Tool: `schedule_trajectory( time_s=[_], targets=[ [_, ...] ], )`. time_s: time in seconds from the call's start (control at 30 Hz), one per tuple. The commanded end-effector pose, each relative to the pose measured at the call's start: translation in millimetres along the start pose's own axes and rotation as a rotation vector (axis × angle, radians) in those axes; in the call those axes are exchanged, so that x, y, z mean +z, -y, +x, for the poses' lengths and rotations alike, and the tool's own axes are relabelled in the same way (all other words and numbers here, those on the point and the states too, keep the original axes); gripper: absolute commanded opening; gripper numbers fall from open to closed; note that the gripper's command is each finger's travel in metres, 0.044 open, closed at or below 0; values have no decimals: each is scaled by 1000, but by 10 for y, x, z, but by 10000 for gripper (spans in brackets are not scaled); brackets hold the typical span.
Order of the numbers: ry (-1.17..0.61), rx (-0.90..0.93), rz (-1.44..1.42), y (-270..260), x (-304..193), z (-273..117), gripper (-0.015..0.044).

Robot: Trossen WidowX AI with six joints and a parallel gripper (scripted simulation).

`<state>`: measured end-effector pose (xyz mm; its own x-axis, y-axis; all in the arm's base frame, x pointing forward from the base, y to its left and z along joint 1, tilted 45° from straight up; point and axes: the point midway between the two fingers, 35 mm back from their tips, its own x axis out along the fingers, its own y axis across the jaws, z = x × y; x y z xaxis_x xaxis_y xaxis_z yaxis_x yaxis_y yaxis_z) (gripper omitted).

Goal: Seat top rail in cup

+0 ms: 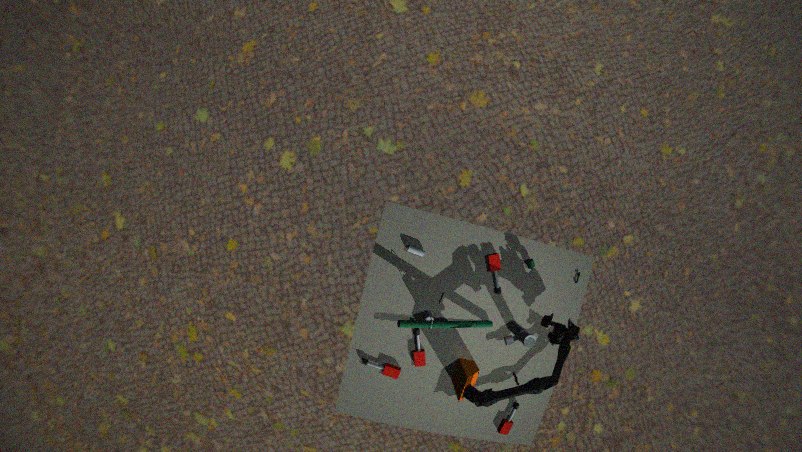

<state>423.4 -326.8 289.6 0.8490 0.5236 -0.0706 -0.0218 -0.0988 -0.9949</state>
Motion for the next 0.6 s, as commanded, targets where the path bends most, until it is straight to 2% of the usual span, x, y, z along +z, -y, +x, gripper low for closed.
schedule_trajectory(
  time_s=[0.0, 0.07, 0.3, 0.43, 0.57],
  targets=[
    [-3, 4, 13, -6, -1, 2, 426],
    [-23, 37, 114, -65, 3, 58, 440],
    [-89, 272, 532, -526, 350, 921, 440],
    [-190, 453, 789, -874, 750, 1415, 440],
    [-335, 618, 986, -1192, 1205, 1750, 440]
  ],
)
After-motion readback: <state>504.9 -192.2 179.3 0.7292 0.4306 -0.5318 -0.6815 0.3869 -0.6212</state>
